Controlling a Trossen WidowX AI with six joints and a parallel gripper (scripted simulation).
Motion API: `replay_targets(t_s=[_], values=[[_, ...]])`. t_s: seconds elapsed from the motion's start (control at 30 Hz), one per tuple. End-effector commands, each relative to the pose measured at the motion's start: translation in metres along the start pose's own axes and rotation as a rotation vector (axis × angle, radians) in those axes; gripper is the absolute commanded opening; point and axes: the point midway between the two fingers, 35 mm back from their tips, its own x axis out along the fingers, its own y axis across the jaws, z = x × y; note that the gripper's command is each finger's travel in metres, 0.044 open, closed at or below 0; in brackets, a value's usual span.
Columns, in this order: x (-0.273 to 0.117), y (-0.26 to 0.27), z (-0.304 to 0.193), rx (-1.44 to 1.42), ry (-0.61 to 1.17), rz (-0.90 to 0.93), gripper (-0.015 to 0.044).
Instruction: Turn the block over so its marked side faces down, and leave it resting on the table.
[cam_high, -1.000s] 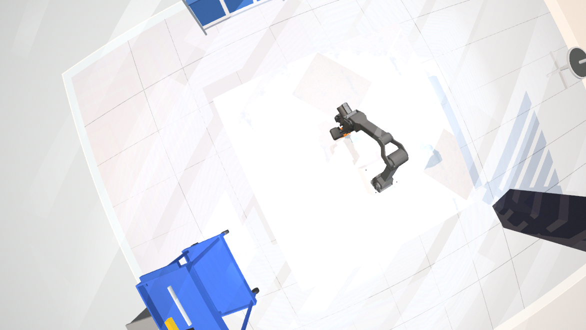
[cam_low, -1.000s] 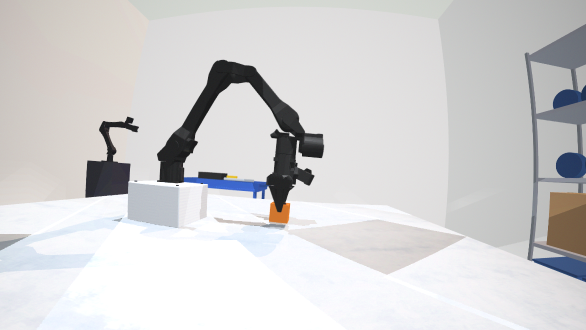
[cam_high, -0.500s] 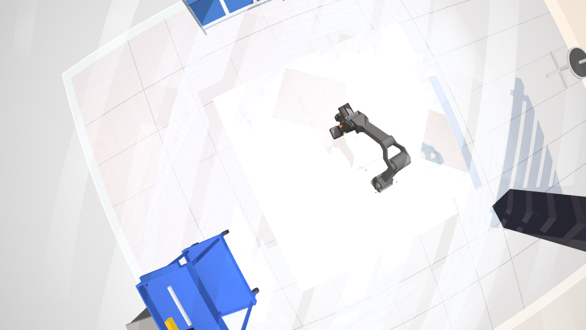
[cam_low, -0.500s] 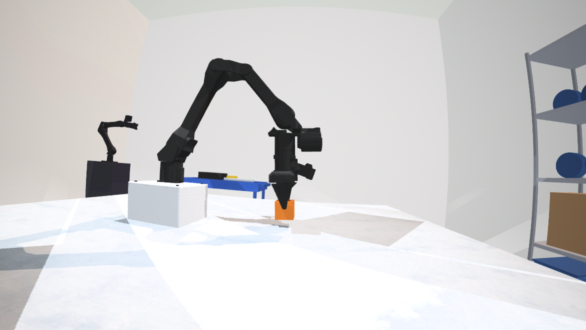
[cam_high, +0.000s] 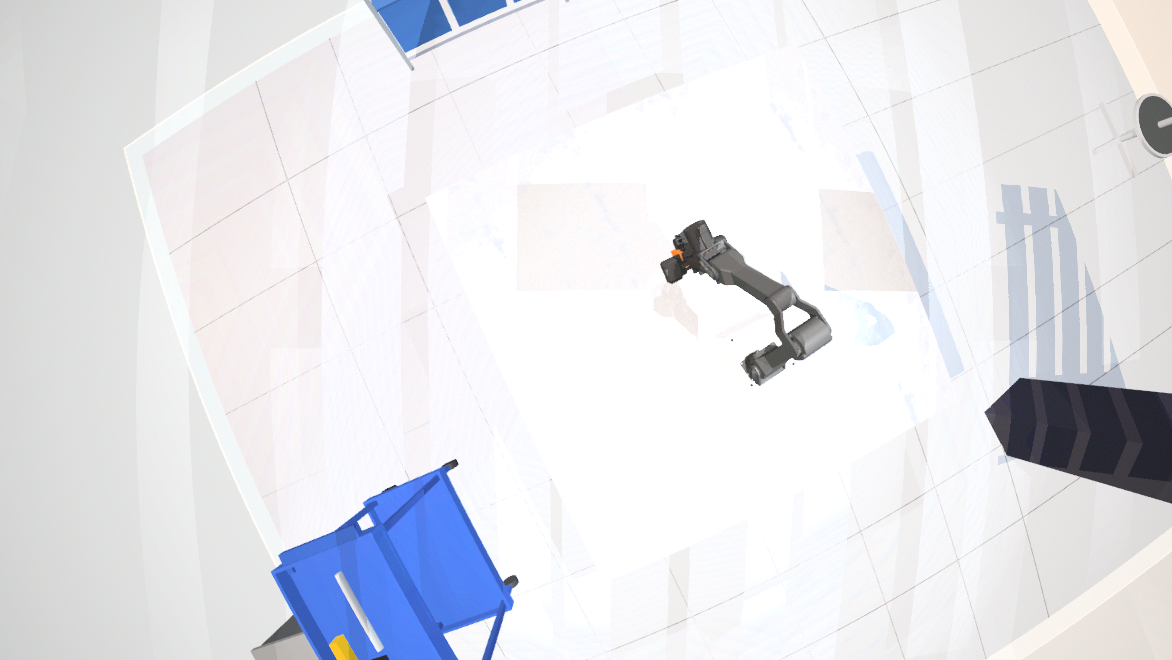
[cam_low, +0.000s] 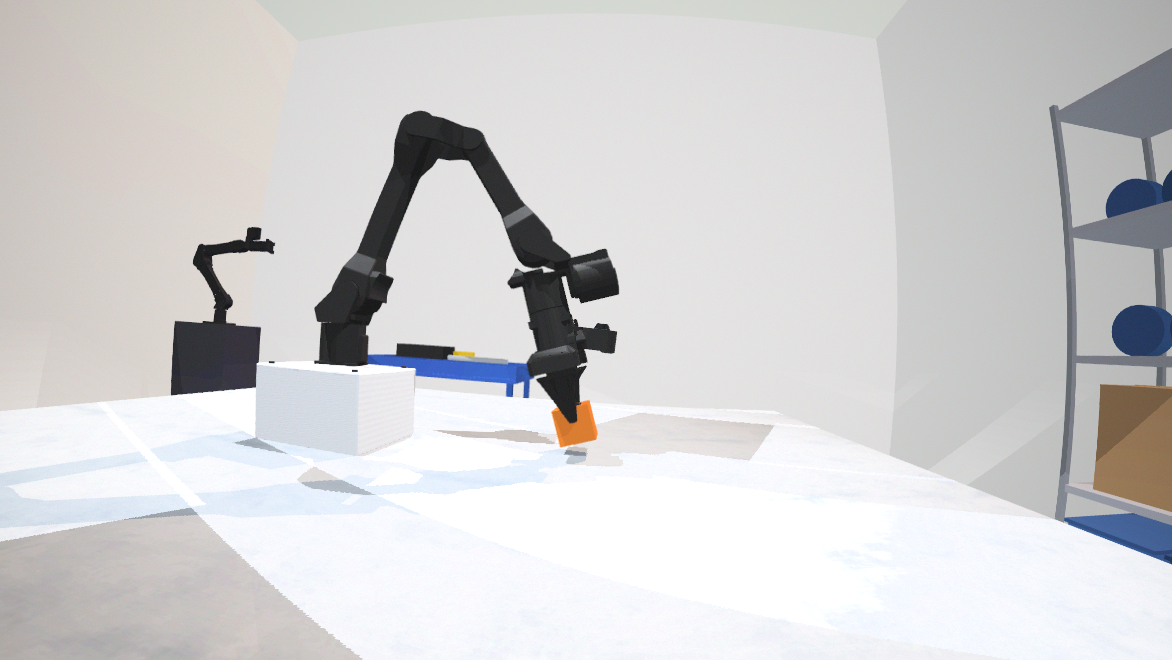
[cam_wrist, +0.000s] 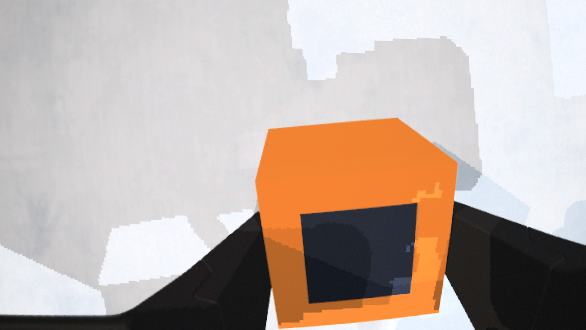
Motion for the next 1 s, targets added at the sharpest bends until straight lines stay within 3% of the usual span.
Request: replay_targets(t_s=[0.0,0.27,0.57,0.97], values=[[-0.004,-0.001,0.000,0.006,-0.084,-0.003,0.0000],[-0.008,-0.001,-0.003,0.009,-0.211,-0.002,0.0000],[-0.008,-0.001,-0.004,0.010,-0.224,-0.002,0.0000],[0.019,0.001,0.000,0.004,-0.376,-0.004,0.0000]])
